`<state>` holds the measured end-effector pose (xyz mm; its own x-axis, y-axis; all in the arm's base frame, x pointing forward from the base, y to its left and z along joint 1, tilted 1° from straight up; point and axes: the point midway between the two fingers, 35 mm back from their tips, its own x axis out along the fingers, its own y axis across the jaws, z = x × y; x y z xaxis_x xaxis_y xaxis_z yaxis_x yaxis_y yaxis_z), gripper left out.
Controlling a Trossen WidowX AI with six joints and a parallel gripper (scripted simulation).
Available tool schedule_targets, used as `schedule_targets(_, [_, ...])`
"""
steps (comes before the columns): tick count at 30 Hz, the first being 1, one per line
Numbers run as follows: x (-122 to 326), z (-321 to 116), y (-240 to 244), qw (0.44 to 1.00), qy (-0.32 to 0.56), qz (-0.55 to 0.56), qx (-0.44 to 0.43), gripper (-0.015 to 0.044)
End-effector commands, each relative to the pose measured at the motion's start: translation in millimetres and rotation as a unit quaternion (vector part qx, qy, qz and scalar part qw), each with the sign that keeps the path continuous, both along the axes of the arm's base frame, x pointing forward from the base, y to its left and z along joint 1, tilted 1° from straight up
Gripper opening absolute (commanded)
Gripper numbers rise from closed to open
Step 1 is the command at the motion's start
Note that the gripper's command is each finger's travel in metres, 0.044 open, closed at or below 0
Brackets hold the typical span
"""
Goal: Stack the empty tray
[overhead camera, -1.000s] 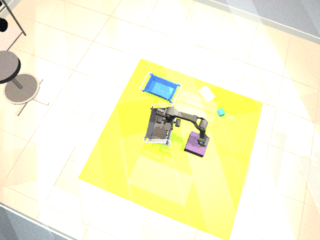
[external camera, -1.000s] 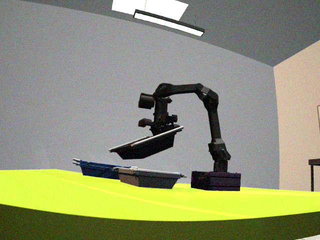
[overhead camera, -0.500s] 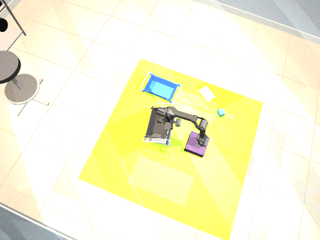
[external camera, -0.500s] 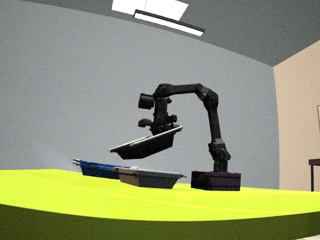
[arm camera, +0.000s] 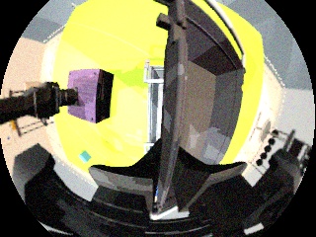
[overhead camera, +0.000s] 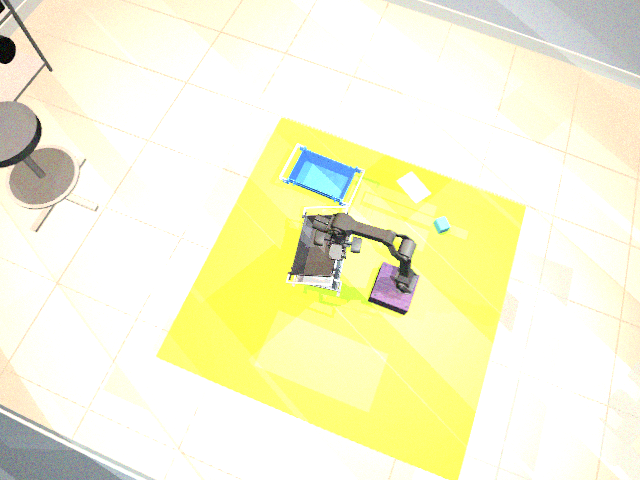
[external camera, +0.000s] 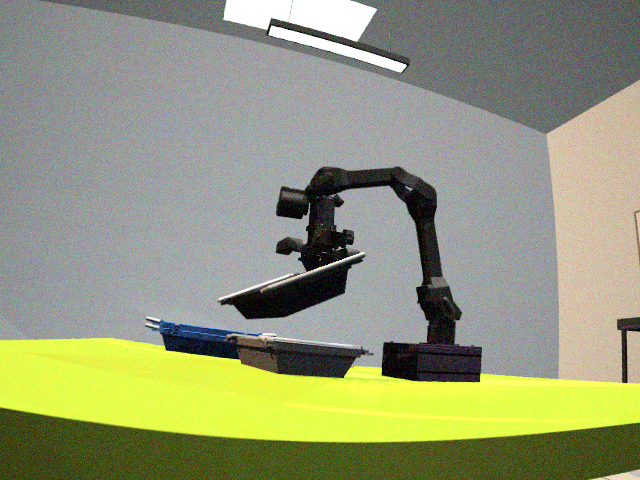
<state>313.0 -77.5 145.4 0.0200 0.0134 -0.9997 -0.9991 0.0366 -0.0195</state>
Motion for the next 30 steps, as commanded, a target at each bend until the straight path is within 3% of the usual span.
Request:
schedule_targets(1, [1,4,1,1.0,-0.01,-0.001,0.0,0.0])
schedule_targets(30, [2,-17,1,1.0,-0.01,-0.001,0.0,0.0])
